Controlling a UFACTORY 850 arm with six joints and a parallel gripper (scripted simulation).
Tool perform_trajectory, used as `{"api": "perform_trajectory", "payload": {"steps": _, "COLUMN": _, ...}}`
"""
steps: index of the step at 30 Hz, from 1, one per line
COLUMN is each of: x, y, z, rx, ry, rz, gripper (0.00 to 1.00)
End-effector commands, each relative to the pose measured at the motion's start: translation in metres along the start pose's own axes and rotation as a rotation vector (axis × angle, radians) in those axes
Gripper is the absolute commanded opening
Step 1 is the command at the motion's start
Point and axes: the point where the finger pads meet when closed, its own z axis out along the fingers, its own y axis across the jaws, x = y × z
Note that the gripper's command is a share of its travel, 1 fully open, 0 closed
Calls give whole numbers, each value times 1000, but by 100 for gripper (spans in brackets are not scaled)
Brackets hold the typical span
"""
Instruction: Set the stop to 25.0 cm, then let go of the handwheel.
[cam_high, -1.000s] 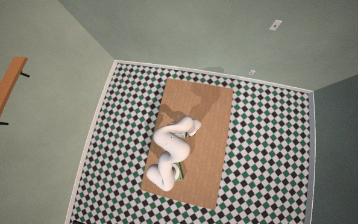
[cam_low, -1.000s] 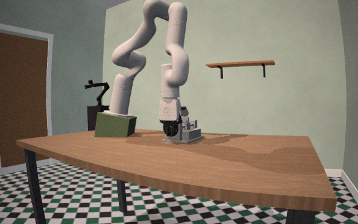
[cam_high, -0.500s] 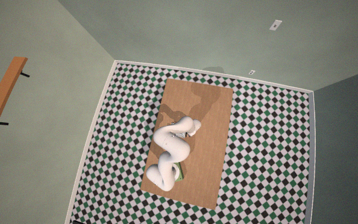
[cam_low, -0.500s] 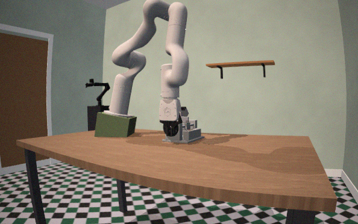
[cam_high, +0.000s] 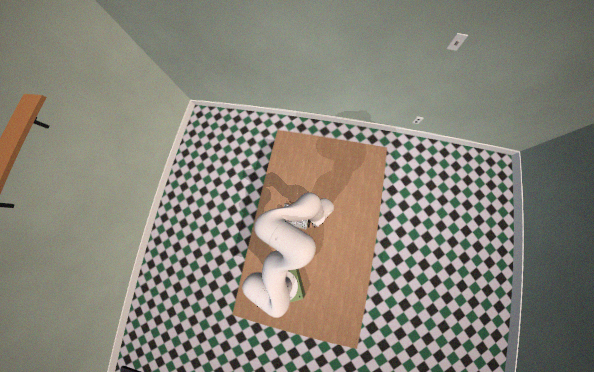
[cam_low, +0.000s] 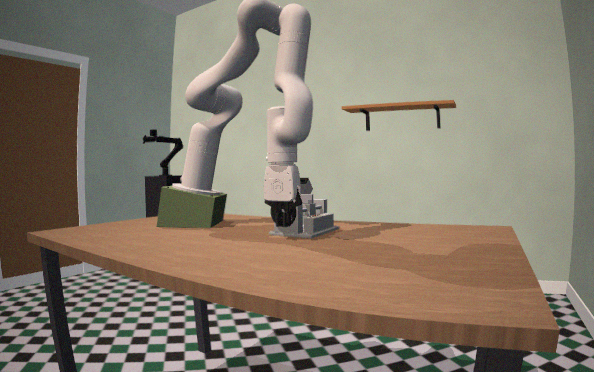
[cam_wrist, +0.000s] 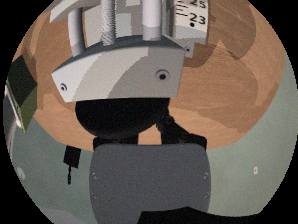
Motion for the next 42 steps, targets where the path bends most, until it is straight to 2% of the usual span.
{"api": "perform_trajectory", "payload": {"steps": 1, "x": 0, "y": -1, "z": 0, "rx": 0, "ry": -1, "rz": 0, "gripper": 6}}
{"api": "perform_trajectory", "payload": {"steps": 42, "x": 0, "y": -16, "z": 12, "rx": 0, "ry": -1, "rz": 0, "gripper": 6}}
